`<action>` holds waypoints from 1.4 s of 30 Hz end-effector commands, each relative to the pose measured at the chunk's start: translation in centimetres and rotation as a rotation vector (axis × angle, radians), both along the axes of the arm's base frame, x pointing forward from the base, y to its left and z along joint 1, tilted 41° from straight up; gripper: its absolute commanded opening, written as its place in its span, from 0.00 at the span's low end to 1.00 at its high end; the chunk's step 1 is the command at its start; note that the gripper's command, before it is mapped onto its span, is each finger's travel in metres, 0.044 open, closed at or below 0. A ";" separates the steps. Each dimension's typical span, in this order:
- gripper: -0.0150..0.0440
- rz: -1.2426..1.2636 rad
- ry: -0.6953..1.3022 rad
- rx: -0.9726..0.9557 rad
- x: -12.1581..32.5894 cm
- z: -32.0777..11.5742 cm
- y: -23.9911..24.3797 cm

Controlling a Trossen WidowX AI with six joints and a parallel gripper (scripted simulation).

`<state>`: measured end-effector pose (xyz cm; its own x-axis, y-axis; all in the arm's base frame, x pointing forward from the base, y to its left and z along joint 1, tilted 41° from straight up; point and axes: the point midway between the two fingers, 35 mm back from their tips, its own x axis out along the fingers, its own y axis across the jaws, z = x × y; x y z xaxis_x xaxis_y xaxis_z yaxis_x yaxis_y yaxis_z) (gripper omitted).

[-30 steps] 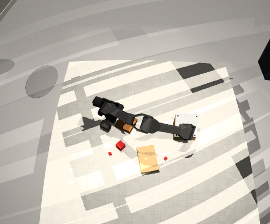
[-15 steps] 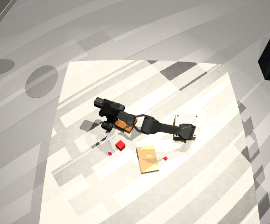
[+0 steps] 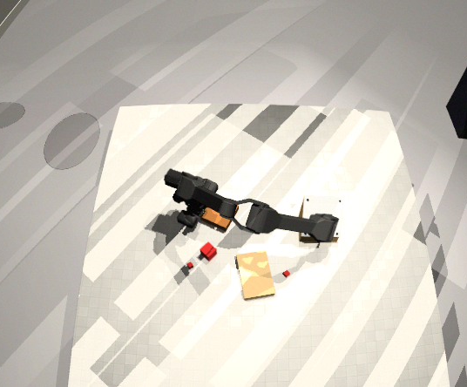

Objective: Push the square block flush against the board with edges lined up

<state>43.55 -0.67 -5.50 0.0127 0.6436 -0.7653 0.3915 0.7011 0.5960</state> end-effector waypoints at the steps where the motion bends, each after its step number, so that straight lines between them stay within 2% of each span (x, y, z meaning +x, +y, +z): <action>1: 0.25 0.002 0.013 0.006 -0.6 -0.2 0.4; 42: 0.25 0.002 0.015 0.007 -3.2 0.5 1.2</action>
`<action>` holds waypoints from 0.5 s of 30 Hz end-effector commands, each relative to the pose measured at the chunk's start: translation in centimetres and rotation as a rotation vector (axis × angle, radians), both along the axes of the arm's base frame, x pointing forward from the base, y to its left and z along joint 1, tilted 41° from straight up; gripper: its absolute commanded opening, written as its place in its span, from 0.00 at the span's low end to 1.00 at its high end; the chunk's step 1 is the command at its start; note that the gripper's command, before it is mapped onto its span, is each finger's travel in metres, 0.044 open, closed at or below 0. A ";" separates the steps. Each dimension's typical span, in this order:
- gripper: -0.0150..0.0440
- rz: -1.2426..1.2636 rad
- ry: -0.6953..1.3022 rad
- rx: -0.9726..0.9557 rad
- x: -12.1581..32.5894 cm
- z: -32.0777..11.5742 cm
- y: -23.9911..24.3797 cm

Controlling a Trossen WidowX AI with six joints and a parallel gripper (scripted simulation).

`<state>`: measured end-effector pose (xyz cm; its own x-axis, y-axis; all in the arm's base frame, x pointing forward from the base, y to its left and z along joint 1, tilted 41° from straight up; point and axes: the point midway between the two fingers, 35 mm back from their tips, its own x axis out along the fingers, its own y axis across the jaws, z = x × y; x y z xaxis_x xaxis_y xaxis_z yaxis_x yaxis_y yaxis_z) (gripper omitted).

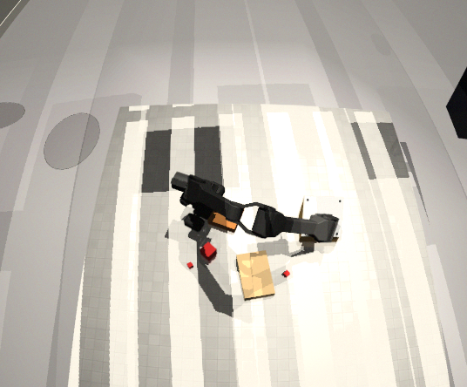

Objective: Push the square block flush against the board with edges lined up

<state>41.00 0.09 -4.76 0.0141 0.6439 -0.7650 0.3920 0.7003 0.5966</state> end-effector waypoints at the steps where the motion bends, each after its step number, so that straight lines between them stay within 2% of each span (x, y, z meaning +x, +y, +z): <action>1: 0.25 0.003 0.015 0.006 -0.7 -0.2 0.5; 15: 0.25 0.003 0.016 0.006 -1.6 0.0 0.7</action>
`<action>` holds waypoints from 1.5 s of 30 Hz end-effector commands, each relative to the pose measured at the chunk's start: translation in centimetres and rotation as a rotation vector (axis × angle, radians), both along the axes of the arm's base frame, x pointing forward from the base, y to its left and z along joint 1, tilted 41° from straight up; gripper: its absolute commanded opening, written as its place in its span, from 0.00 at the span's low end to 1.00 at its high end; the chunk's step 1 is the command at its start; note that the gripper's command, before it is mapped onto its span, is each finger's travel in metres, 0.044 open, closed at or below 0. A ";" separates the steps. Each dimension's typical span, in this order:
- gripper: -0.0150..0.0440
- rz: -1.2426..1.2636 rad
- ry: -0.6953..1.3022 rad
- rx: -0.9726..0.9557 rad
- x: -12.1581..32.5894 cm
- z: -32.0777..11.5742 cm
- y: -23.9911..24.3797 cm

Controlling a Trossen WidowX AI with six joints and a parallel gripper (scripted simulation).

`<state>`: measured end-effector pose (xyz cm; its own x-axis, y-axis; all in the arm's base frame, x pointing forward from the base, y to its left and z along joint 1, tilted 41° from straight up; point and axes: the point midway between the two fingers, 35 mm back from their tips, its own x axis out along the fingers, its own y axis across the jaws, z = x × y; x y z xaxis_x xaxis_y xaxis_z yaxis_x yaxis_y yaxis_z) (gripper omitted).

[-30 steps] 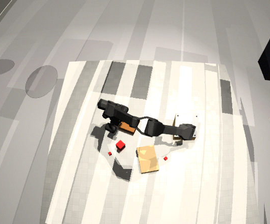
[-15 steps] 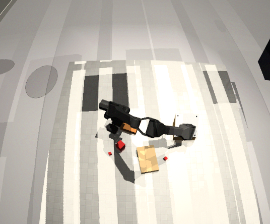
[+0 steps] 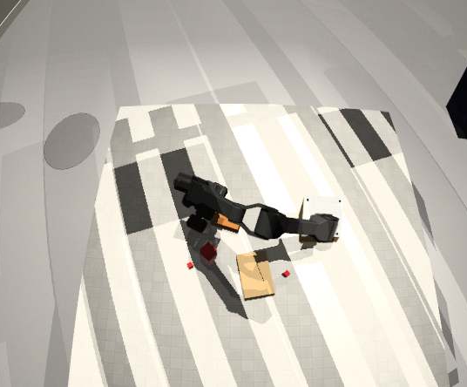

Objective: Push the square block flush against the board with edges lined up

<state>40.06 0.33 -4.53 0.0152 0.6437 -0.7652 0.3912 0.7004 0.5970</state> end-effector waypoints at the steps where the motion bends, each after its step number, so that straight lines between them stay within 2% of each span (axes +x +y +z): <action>1: 0.25 0.004 0.017 0.007 -0.7 -0.3 0.5; 45: 0.25 0.004 0.019 0.007 -3.8 0.3 1.1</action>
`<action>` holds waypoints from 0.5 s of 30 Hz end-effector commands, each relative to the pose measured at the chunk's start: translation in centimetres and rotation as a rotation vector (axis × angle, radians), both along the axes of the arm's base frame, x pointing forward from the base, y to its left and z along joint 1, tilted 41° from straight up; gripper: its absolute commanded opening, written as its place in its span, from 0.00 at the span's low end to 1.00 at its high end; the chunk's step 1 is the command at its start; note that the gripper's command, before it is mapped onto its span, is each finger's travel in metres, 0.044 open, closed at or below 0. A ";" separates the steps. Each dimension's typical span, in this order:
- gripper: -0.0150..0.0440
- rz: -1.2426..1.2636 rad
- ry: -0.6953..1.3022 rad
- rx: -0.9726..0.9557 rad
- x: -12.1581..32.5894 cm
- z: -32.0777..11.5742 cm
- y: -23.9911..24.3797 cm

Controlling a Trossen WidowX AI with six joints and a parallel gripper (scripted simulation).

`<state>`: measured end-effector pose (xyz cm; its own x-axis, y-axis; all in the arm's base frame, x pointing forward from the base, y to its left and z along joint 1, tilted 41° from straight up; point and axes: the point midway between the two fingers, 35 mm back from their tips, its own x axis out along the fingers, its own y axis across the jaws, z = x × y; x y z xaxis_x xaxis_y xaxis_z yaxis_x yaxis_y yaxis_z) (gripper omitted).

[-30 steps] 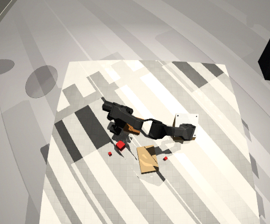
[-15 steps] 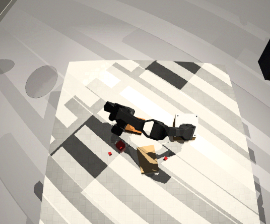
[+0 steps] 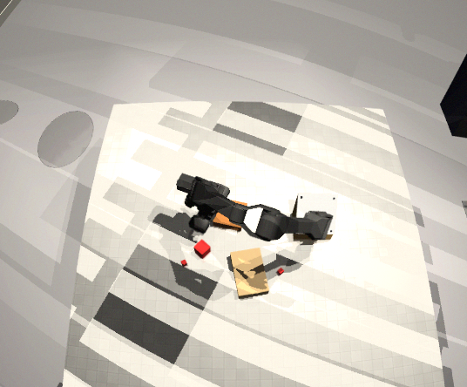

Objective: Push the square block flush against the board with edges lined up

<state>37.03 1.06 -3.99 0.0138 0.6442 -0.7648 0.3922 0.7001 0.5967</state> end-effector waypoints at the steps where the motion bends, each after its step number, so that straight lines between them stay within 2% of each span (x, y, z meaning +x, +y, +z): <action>1: 0.25 0.003 0.017 0.006 -0.8 -0.3 0.4; 15: 0.25 0.003 0.018 0.006 -1.8 -0.1 0.5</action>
<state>35.98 1.31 -3.84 0.0126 0.6444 -0.7646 0.3931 0.6998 0.5964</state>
